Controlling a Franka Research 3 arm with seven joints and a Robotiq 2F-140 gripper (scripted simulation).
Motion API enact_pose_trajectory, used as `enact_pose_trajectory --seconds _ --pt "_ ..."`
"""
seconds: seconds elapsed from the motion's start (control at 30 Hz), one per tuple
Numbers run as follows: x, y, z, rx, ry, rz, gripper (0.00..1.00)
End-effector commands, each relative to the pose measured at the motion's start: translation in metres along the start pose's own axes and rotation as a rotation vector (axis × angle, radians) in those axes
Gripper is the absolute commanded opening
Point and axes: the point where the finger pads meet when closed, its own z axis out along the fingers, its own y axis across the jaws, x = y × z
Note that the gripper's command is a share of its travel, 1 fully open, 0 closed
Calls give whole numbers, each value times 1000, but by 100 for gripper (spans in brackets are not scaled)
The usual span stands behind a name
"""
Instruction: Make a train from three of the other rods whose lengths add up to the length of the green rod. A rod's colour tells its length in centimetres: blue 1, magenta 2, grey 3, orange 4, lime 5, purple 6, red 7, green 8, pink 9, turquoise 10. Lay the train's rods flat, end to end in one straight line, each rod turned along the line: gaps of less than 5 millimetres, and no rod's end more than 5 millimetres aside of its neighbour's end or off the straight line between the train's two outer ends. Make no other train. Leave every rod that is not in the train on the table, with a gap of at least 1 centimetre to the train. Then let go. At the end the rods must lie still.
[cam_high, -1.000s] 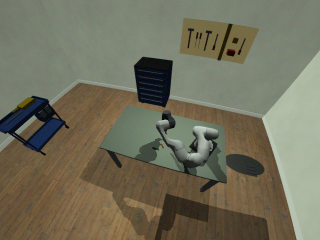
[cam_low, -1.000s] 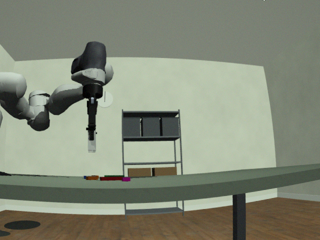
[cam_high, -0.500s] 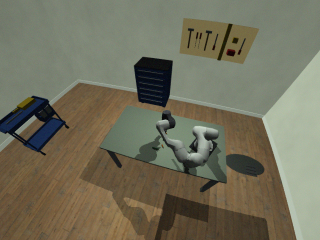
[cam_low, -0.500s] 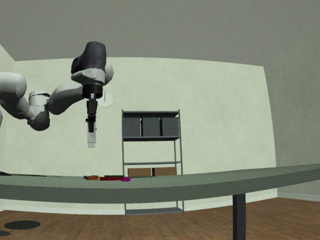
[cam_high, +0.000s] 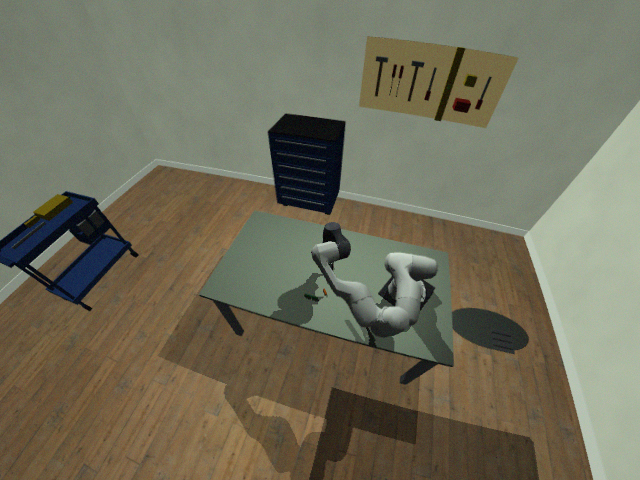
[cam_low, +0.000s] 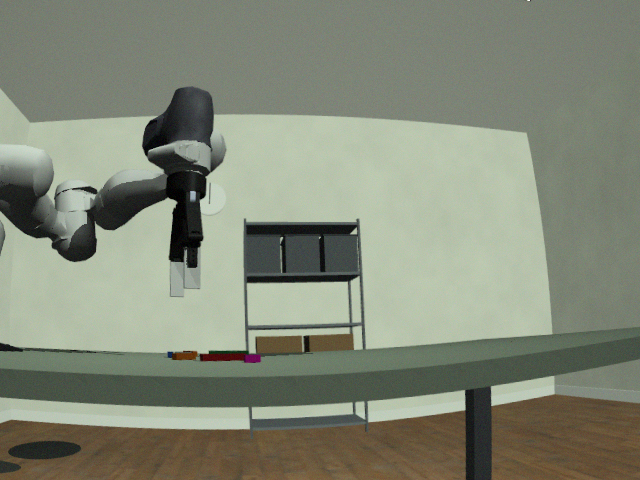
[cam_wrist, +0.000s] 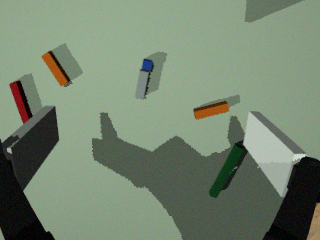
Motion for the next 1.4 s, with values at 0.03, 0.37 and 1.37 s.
enact_pose_trajectory --seconds 0.03,0.37,1.37 --pt "-2 2 1 0 -2 -184 100" --pt "-4 9 3 0 -2 -346 100" --pt "-11 27 7 1 -1 -809 100"
